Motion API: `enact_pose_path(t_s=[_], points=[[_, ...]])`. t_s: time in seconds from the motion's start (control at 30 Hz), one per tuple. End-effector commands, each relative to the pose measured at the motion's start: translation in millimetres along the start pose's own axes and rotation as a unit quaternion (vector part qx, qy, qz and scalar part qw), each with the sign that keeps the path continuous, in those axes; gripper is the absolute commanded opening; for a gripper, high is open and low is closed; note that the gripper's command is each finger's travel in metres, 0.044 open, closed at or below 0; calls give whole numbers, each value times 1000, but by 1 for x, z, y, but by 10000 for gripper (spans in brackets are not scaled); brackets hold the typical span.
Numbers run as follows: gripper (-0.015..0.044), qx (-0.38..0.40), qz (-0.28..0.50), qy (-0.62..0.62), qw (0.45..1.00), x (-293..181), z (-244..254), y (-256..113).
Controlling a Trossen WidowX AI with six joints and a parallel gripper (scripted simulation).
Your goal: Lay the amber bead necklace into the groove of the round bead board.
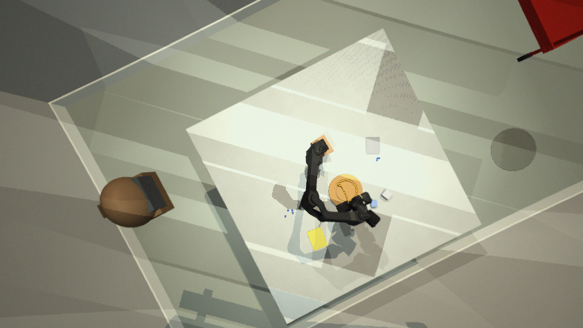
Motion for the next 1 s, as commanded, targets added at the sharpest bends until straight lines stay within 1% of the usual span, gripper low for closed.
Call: enact_pose_path(t_s=[0.0,0.87,0.97], points=[[120,0,0,0,1000,0,0,0],[120,0,3,-2,1000,-2,-1,34],[41,3,4,0,1000,-1,-1,32]])
Point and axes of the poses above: the point midway between the two fingers, 35 mm back from their tips, its own y axis out along the fingers, its own z axis across the jaws, x = y × z, the point moved 5 cm from there along -y, back along the fingers, and after that the axes turned 3 degrees about -y, right-handed, at the moved point
